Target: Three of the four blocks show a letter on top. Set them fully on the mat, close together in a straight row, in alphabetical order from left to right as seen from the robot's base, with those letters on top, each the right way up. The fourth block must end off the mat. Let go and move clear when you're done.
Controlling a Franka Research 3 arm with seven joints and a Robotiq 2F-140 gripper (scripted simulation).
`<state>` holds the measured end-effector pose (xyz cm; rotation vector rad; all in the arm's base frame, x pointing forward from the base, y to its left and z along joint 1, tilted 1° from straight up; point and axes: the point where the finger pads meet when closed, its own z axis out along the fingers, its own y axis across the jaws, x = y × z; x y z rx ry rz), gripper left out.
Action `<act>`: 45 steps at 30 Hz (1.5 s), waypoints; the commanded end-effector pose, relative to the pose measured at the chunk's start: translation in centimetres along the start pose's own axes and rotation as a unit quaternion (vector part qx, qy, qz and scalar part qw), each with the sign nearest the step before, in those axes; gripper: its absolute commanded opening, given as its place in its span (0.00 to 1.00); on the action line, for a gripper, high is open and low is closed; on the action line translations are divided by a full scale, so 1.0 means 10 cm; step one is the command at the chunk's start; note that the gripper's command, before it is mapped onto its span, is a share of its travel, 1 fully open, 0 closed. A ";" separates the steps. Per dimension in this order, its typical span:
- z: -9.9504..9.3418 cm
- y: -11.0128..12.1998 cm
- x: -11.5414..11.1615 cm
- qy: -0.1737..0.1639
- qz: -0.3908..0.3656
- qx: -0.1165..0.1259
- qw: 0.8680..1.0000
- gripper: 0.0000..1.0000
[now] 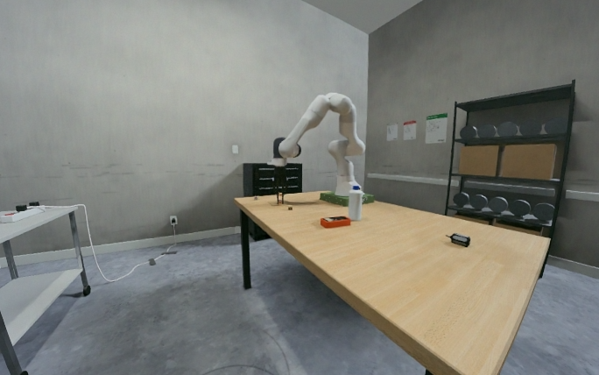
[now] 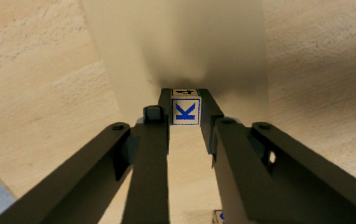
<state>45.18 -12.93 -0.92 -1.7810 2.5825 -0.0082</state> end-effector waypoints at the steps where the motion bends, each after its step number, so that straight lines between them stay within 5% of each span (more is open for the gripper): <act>1: 0.00 -0.01 0.00 0.000 -0.002 0.001 1.000 0.22; 35: 0.00 -0.01 0.00 0.000 -0.002 0.001 1.000 0.32; 45: -0.20 -0.01 0.00 0.000 -0.002 0.001 1.000 0.32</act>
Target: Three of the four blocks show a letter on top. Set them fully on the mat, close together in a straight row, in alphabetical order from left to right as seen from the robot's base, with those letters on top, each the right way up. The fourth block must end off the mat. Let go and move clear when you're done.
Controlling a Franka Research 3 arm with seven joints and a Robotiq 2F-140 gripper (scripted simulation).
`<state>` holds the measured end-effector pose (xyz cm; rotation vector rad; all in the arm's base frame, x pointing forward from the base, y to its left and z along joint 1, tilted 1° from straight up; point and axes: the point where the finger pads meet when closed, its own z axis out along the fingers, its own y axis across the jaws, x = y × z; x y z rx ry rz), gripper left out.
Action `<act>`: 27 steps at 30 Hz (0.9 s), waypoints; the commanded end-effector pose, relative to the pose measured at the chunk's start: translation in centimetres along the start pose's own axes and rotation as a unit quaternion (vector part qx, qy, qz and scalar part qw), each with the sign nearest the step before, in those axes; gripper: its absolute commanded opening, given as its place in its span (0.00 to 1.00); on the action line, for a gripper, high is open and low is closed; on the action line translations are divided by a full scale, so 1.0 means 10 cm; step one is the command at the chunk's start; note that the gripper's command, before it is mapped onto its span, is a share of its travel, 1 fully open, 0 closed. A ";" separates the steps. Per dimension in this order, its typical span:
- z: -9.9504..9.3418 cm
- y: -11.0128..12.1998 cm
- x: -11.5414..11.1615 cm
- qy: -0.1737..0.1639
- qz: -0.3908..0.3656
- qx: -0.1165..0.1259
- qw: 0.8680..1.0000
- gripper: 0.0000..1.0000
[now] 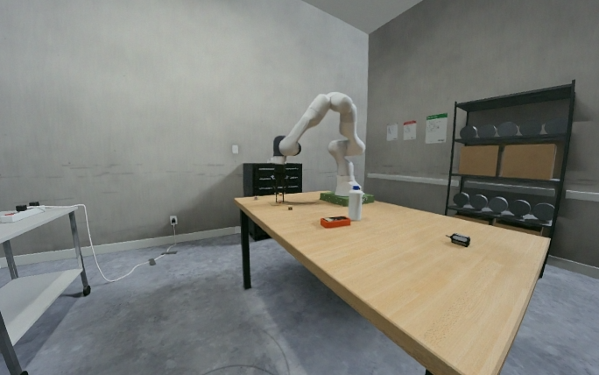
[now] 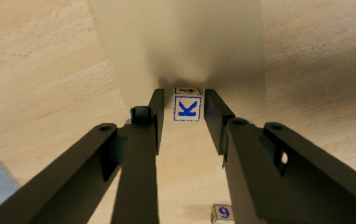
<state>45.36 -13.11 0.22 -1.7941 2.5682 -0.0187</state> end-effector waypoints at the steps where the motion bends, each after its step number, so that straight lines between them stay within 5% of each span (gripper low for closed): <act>1: -0.13 0.02 -0.01 0.000 0.004 -0.003 1.000 0.32; 10: -0.60 0.01 -0.01 0.000 0.004 -0.003 1.000 0.32; 22: -0.79 0.01 -0.01 0.000 0.004 -0.003 1.000 0.32; 23: -0.79 0.01 -0.01 0.000 0.004 -0.003 1.000 1.00; 27: -0.79 0.01 -0.01 0.000 0.004 -0.003 1.000 1.00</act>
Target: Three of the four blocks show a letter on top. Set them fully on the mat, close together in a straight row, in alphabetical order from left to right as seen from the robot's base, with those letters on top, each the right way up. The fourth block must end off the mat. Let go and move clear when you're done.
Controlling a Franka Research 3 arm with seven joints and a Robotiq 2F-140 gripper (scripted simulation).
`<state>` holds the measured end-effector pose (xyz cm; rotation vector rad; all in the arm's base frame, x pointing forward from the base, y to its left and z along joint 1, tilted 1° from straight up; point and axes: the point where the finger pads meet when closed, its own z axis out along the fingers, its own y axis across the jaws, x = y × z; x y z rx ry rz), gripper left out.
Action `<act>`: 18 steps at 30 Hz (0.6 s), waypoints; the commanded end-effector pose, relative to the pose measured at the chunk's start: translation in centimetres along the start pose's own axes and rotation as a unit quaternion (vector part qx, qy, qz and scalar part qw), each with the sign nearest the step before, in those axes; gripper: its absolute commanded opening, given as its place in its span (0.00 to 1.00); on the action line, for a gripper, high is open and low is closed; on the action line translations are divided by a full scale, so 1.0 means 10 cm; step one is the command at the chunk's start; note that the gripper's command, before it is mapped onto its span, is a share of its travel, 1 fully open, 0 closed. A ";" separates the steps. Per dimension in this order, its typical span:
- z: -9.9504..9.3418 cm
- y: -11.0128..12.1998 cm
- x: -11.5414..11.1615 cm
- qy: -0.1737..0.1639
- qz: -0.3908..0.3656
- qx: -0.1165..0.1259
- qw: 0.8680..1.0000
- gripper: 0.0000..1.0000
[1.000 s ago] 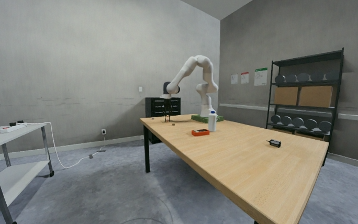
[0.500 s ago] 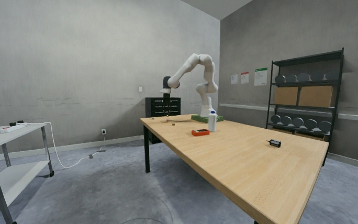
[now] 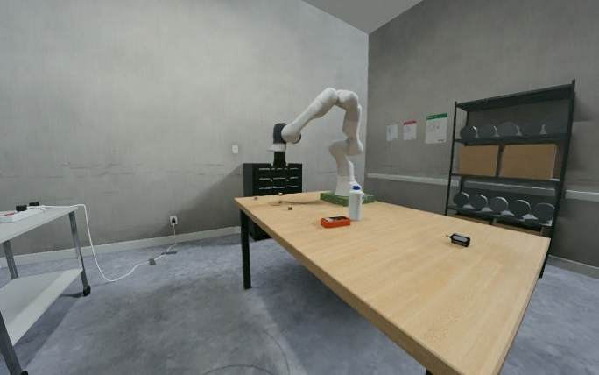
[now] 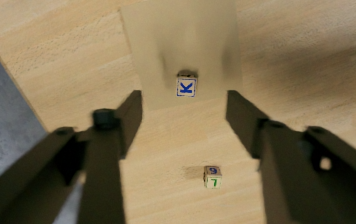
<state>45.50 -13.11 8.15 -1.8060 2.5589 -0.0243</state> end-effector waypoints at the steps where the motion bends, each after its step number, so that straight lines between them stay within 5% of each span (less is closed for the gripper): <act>1: 0.00 0.04 0.00 -0.001 0.009 -0.004 1.000 1.00; 18: 0.01 0.04 -0.05 -0.001 -0.012 -0.005 1.000 1.00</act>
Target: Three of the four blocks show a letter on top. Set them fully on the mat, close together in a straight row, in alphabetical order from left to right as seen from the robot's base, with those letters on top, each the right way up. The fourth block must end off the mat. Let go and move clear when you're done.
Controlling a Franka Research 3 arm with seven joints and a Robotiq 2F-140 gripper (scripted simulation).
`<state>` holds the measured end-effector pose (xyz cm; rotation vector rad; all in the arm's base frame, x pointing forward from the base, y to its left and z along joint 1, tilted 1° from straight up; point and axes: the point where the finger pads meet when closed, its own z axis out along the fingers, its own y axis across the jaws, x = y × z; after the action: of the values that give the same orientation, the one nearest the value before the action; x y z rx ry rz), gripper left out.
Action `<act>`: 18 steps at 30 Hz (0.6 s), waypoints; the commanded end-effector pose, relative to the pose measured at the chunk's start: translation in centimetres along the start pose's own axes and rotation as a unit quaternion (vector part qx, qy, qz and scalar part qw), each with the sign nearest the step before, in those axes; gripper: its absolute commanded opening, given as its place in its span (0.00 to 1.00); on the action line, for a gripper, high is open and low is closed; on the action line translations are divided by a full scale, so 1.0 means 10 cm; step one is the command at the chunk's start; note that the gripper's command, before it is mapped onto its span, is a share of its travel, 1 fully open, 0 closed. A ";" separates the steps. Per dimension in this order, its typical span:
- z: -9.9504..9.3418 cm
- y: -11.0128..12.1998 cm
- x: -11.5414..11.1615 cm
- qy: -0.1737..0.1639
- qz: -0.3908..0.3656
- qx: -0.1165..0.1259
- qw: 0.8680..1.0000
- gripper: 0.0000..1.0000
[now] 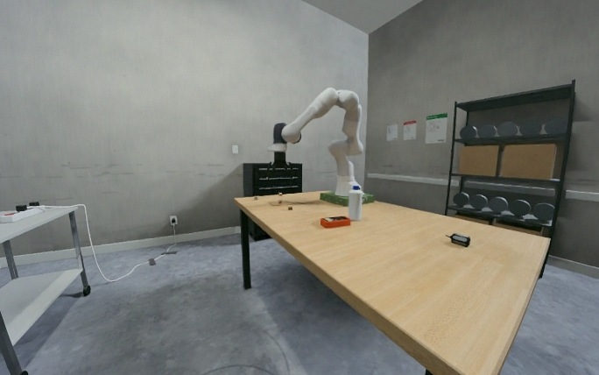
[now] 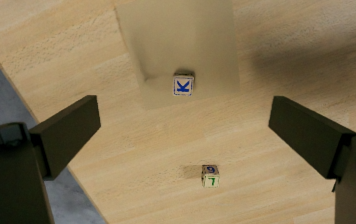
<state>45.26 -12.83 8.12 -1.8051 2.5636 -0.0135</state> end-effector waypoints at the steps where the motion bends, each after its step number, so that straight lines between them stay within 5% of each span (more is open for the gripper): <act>1: 0.00 0.01 -0.03 0.000 -0.013 -0.001 1.000 1.00; 3: 0.01 0.04 -0.16 0.001 -0.077 -0.002 0.997 1.00; 18: 0.02 0.10 -0.42 0.002 -0.205 -0.003 0.979 1.00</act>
<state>45.67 -8.48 7.83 -2.2018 2.2456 0.0051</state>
